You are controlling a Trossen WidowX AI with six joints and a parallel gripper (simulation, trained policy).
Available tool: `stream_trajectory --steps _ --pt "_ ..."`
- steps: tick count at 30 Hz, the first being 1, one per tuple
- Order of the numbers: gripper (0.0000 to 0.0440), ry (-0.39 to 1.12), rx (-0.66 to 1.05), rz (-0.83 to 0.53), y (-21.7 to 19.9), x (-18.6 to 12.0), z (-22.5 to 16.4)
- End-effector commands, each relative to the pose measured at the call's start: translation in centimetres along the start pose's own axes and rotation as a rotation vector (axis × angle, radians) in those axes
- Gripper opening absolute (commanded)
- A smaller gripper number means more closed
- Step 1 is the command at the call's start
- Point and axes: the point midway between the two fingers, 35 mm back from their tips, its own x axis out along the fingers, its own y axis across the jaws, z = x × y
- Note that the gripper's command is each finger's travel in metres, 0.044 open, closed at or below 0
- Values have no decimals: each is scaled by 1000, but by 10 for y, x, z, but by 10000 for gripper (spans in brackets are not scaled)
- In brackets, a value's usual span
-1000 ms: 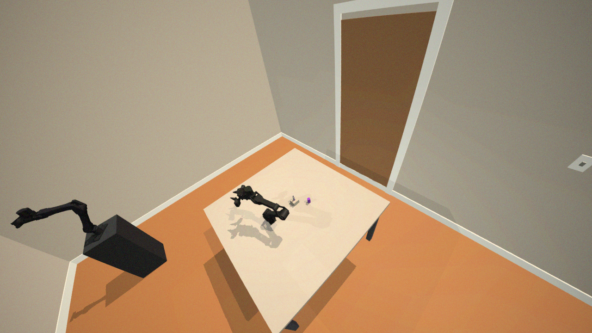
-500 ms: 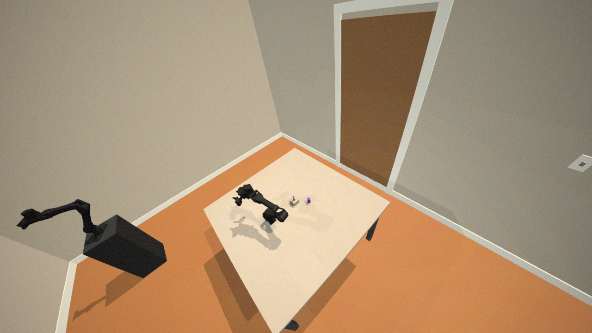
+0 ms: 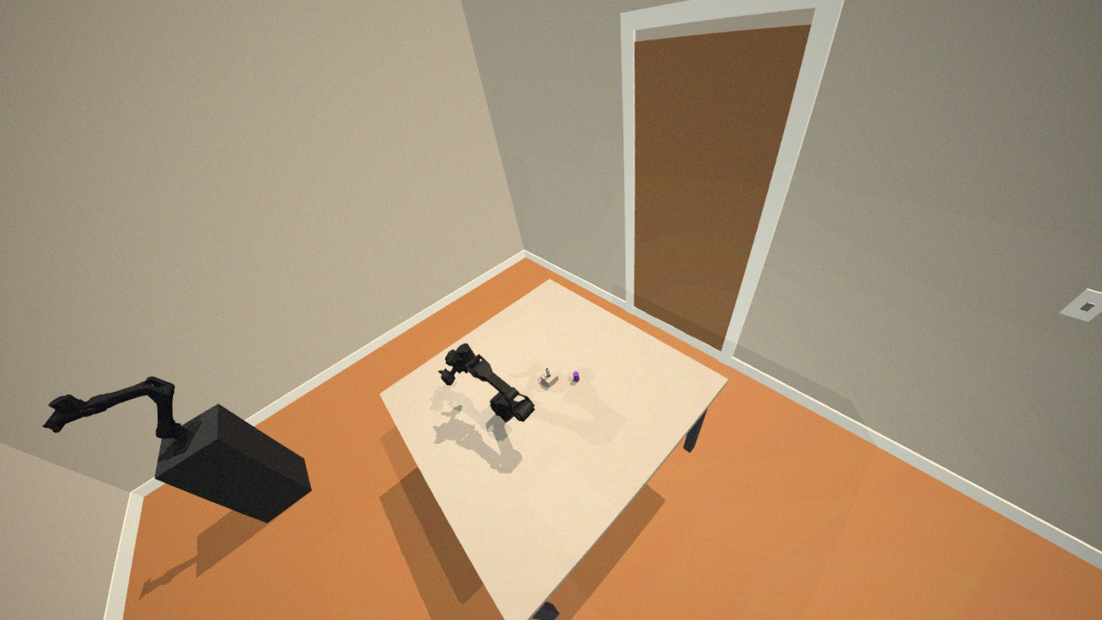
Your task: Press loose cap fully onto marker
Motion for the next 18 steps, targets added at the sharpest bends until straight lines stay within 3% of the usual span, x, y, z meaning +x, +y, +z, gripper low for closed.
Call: stream_trajectory --steps 1,18 --pt "333 25 7 -8 -3 -1 -2" --pt "334 158 69 -85 -24 -14 -16"
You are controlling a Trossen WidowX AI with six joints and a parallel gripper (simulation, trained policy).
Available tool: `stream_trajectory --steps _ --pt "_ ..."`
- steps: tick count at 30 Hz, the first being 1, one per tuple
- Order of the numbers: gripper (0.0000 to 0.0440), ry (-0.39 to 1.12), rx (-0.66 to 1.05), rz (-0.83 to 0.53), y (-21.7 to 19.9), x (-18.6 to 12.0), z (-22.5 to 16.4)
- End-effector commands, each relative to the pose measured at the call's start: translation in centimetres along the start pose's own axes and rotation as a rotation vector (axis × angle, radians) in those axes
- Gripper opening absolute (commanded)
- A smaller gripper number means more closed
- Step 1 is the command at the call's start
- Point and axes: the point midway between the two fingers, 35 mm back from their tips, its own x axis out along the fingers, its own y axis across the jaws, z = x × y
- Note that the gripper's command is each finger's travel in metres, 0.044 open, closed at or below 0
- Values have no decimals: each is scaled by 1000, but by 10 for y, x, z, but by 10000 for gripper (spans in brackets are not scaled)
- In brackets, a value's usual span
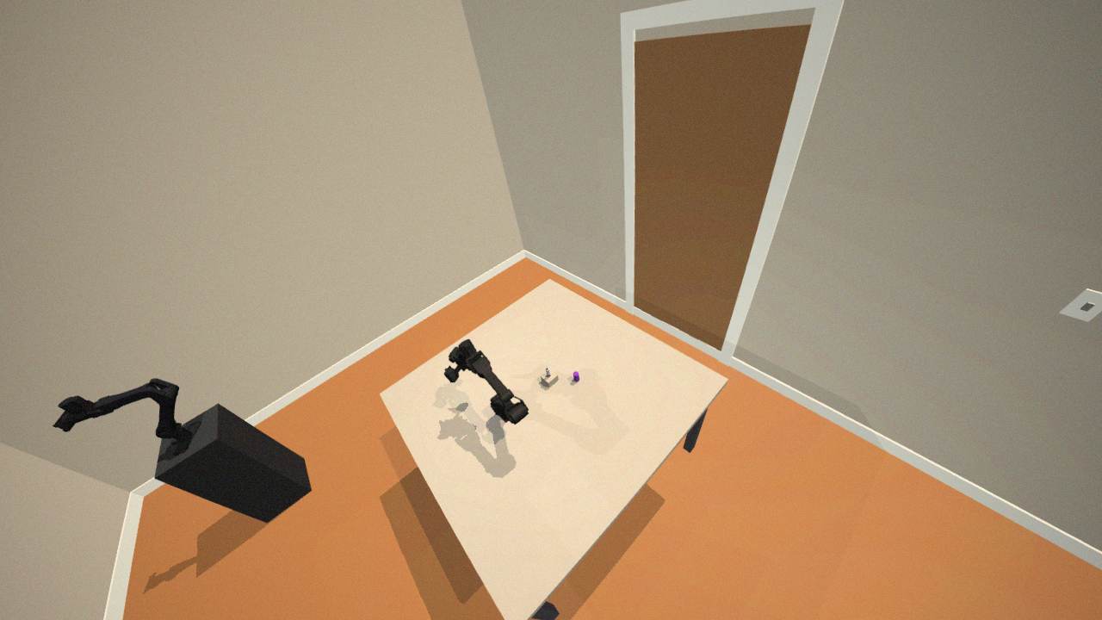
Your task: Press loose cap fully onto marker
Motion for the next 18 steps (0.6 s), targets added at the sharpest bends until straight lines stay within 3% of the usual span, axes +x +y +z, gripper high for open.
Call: stream_trajectory --steps 1,18 --pt "334 25 9 -8 -4 -1 -2" --pt "335 140 72 -86 -27 -13 -12"
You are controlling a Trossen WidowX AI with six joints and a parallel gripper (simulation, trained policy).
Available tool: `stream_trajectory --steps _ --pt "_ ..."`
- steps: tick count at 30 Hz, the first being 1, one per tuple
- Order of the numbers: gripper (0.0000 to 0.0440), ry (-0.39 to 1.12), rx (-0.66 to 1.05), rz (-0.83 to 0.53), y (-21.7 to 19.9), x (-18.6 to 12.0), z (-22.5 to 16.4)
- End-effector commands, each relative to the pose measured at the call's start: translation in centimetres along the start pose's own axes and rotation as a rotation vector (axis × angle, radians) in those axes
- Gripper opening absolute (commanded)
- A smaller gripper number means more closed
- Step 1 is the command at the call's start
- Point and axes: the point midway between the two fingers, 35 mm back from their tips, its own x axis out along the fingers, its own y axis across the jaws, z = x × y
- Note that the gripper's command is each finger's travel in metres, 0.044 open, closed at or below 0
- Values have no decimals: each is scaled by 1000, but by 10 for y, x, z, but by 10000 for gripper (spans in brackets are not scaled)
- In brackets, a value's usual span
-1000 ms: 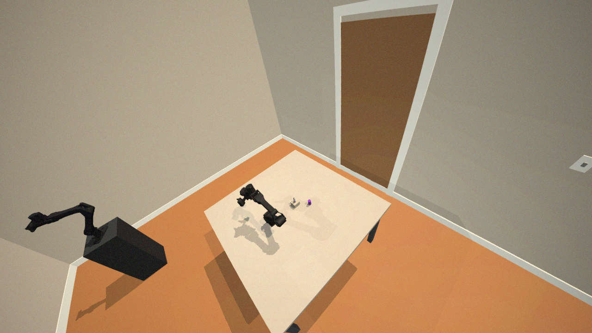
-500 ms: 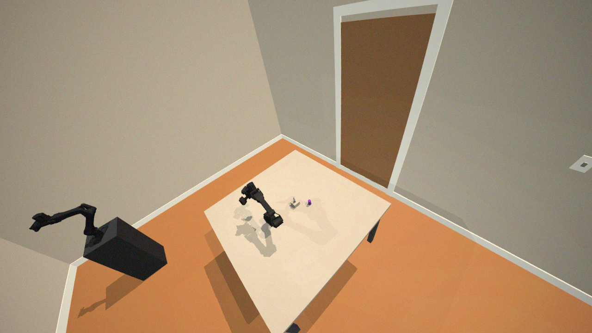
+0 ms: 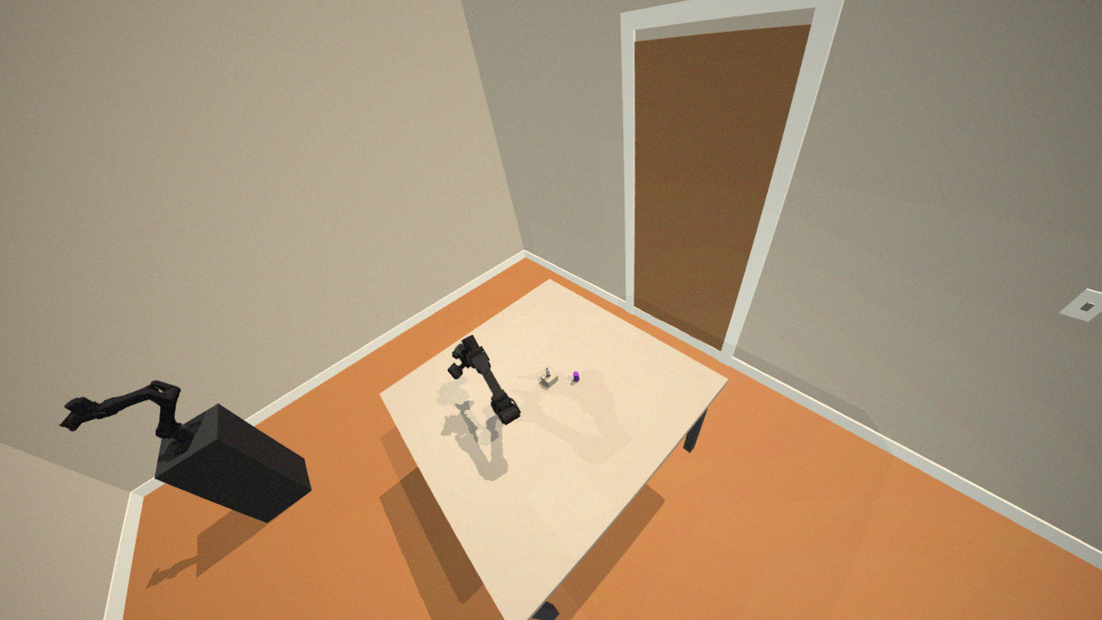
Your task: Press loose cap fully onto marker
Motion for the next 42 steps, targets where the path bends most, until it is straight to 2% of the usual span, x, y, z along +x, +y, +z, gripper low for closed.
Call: stream_trajectory --steps 1,42 --pt "335 22 10 -7 -4 -1 -1" --pt "335 221 167 -180 -71 -29 -14"
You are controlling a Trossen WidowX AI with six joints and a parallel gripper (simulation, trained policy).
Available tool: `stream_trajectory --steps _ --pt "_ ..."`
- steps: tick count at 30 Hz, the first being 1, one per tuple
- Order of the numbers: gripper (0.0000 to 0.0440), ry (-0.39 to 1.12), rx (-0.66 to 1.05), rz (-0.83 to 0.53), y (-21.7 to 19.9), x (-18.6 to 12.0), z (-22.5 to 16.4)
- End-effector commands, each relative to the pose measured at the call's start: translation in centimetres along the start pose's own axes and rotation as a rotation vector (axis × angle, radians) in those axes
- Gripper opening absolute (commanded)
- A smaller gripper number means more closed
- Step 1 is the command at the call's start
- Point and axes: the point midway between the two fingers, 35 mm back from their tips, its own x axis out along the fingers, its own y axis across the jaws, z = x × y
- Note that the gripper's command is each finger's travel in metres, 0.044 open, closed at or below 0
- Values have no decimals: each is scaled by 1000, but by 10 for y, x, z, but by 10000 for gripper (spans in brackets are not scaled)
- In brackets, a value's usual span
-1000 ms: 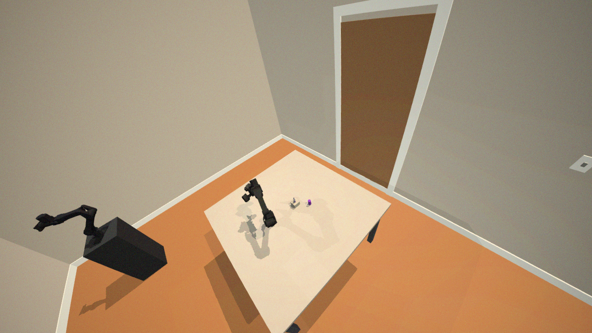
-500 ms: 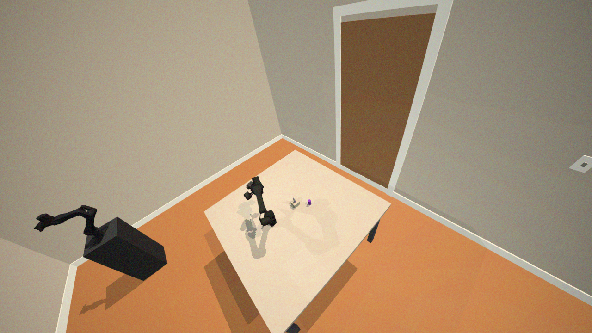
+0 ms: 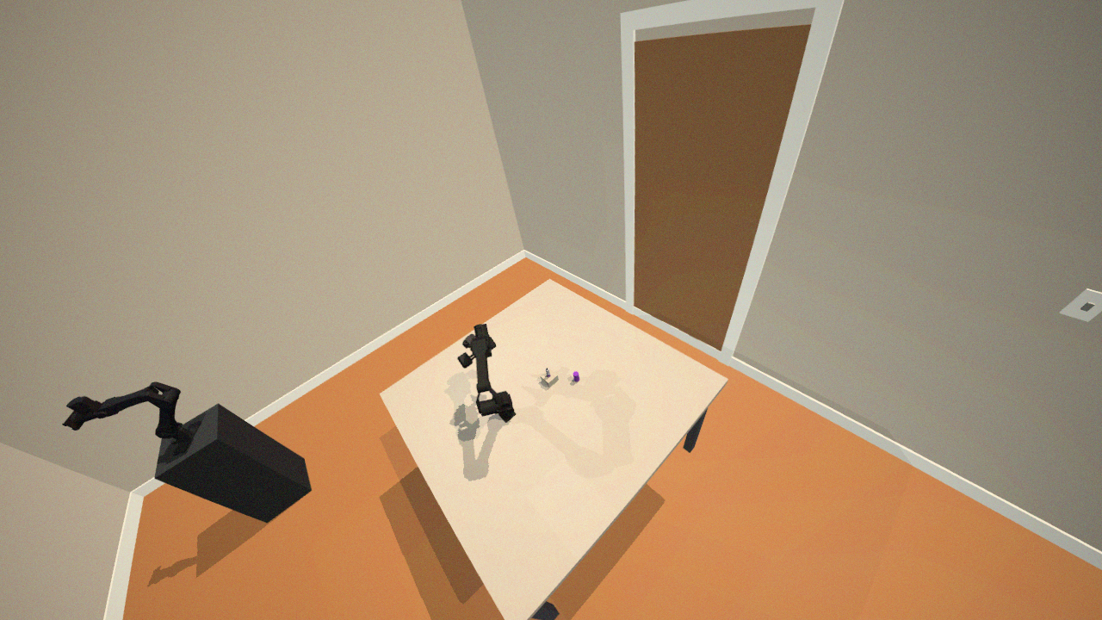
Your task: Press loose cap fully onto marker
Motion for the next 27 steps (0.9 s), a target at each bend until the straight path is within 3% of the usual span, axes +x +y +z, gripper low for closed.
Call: stream_trajectory --steps 1,27 --pt "335 14 11 -4 -6 0 0" --pt "336 98 115 -96 -63 -15 -5"
